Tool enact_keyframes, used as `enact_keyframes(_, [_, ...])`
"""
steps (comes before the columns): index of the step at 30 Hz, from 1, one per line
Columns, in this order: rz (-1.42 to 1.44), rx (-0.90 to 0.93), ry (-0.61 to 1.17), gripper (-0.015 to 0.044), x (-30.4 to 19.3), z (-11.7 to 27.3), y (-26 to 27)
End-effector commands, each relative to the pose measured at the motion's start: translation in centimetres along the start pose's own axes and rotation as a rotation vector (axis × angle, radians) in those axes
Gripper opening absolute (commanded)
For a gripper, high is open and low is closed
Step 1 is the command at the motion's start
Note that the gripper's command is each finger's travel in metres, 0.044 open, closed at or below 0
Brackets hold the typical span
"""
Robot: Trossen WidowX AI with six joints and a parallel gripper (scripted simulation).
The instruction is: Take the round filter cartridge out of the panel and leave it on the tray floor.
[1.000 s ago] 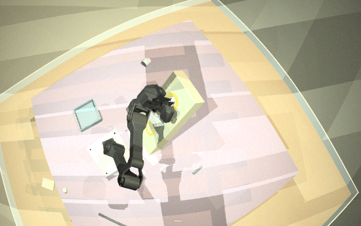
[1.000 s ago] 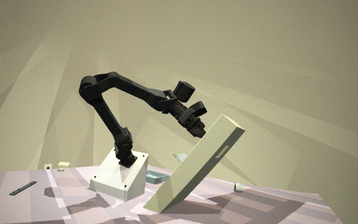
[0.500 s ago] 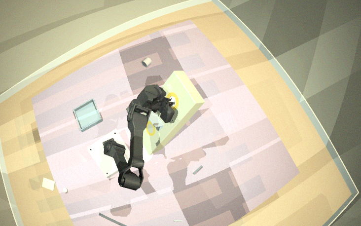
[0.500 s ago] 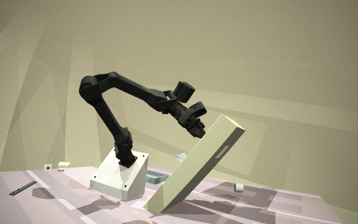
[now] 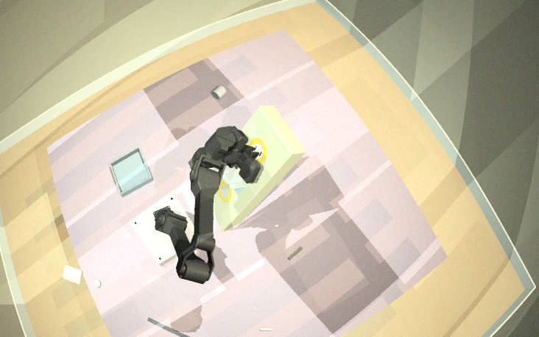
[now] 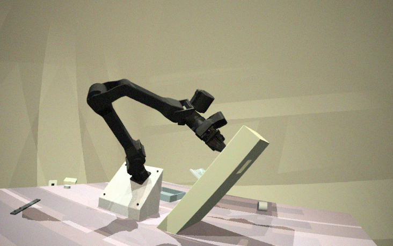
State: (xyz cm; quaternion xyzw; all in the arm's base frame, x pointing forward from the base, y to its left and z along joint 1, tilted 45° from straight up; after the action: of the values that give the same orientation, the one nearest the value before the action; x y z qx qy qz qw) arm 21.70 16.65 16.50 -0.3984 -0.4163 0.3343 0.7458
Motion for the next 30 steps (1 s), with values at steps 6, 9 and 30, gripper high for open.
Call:
enact_keyframes(6, [0.002, 0.001, -0.001, 0.0095, 0.0, -0.2, 0.0])
enact_keyframes(9, [0.004, 0.003, -0.001, 0.0095, 0.1, -0.4, 0.0])
enact_keyframes(30, [0.004, 0.002, -0.001, 0.0095, 0.1, -1.4, 0.0])
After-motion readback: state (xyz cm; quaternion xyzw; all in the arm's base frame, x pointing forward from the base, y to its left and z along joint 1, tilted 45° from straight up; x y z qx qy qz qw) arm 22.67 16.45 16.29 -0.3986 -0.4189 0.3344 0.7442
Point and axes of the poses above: the point midway between the two fingers, 35 mm back from their tips, its own z axis back along the fingers, its own y axis across the jaws, x = y × z, the point moved 9 cm from there along z, back along the fingers, and after that the axes turned 7 degrees about z, right-handed, at the moved point
